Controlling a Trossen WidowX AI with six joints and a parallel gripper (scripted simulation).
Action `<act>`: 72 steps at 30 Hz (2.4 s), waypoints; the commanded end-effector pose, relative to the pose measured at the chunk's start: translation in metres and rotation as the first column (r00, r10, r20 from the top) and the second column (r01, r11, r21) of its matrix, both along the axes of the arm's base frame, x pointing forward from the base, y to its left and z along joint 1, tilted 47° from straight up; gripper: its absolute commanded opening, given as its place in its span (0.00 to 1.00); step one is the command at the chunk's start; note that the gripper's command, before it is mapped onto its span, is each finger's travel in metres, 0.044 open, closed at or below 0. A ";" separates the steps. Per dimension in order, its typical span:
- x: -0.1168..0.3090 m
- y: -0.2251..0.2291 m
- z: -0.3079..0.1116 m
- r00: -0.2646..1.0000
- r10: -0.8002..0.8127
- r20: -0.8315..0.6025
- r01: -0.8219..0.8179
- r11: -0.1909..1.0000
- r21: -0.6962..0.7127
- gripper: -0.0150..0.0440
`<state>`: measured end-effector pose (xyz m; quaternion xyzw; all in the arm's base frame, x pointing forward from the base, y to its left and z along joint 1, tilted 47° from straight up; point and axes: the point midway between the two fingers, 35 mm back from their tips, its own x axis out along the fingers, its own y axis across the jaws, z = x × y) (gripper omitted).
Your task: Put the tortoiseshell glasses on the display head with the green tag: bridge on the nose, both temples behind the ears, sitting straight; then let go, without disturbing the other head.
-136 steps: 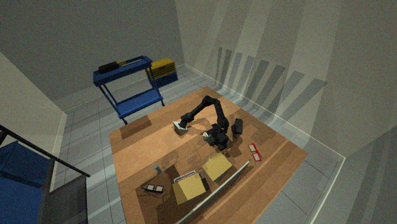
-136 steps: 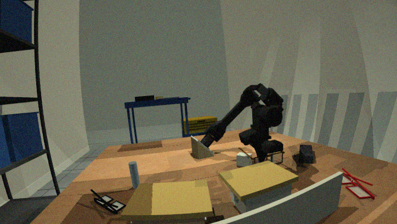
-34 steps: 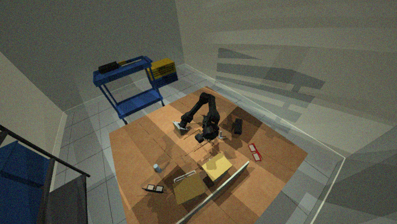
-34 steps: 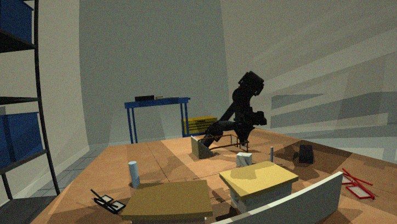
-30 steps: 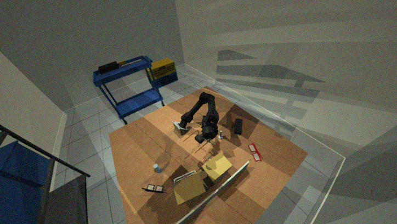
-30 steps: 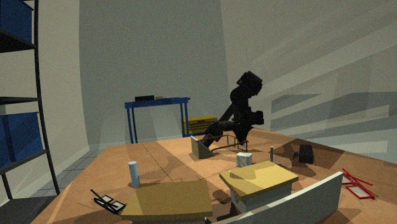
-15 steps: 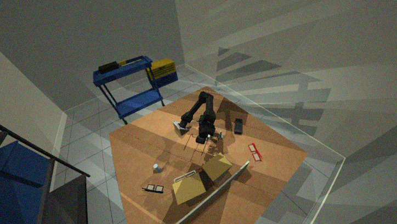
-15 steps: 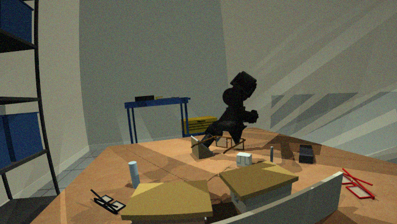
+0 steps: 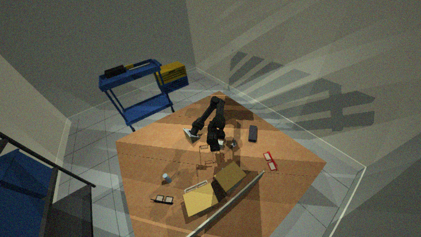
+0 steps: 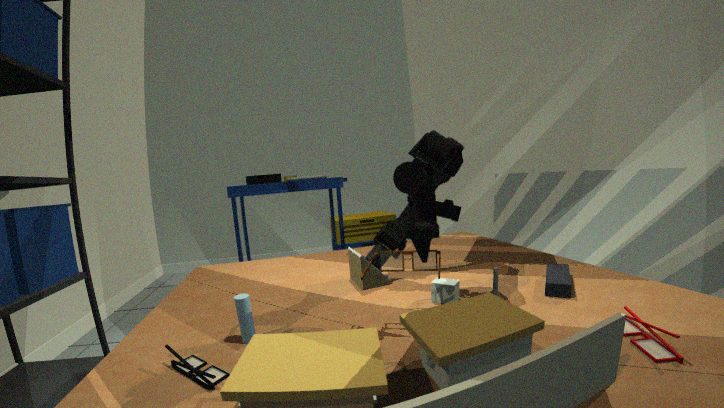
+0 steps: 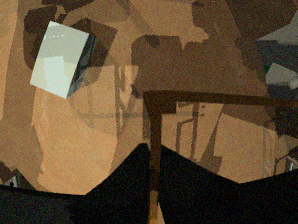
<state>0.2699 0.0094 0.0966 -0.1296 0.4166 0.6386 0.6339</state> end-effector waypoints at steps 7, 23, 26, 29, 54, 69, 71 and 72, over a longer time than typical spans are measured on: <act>-0.012 -0.007 -0.005 0.952 0.211 0.221 -0.221 0.975 0.024 0.25; -0.019 0.001 -0.016 0.888 0.314 0.337 -0.338 0.941 0.014 0.25; -0.020 0.003 -0.019 0.888 0.314 0.337 -0.338 0.941 0.015 0.25; -0.021 0.005 -0.022 0.888 0.312 0.338 -0.338 0.941 0.020 0.25; -0.027 0.027 -0.044 0.888 0.310 0.339 -0.338 0.941 0.024 0.25; -0.016 0.032 -0.047 0.888 0.309 0.341 -0.337 0.941 0.024 0.25; -0.014 0.033 -0.047 0.888 0.308 0.342 -0.336 0.942 0.024 0.25; -0.012 0.033 -0.047 0.888 0.308 0.342 -0.336 0.942 0.024 0.25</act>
